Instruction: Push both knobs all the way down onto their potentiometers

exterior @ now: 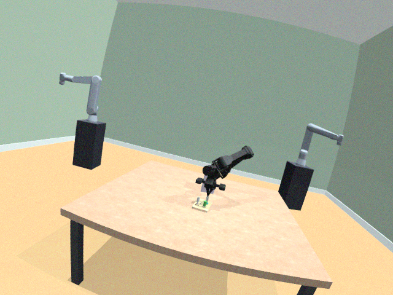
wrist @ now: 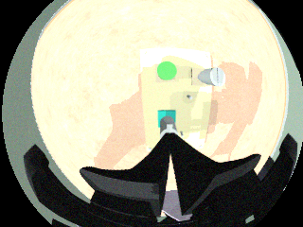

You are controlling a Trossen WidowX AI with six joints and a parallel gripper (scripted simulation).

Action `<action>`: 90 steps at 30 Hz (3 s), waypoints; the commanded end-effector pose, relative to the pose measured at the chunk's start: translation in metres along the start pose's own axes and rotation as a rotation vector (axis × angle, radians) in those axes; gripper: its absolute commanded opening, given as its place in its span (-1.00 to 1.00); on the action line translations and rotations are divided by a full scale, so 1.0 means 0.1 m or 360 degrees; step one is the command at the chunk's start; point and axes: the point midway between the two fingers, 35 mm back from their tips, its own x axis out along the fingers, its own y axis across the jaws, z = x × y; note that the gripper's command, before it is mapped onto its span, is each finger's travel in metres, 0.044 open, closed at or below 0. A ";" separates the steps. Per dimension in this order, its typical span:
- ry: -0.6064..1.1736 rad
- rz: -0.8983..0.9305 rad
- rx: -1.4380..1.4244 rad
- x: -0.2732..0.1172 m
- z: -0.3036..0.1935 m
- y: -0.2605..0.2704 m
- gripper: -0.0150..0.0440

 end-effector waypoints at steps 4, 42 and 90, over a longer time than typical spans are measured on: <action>0.0005 0.0005 0.0002 0.03 0.00 0.01 -0.49; 0.0005 0.0005 0.0002 0.05 0.00 0.01 -0.49; -0.0066 -0.0097 -0.0924 -0.36 0.35 -0.27 -0.49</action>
